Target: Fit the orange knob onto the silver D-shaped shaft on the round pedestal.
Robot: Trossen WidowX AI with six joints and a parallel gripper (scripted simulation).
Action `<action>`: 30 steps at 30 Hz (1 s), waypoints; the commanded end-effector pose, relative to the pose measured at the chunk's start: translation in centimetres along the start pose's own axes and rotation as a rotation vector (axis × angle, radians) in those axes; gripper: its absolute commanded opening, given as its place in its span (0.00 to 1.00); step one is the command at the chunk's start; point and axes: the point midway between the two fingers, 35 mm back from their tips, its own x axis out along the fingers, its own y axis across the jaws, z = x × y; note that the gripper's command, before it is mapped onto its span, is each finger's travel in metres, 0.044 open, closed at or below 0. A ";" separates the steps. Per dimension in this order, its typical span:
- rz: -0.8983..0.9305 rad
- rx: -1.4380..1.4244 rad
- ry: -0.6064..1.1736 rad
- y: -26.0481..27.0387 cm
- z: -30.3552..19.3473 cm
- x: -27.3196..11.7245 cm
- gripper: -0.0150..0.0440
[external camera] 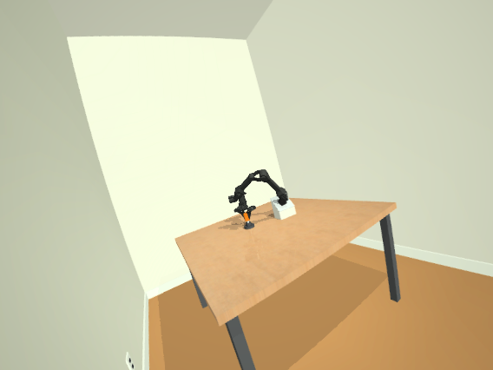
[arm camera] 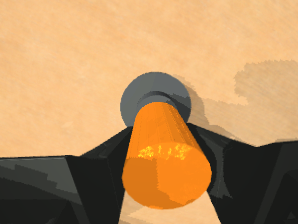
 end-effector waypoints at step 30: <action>0.000 -0.158 0.003 0.0 -0.2 0.4 0.25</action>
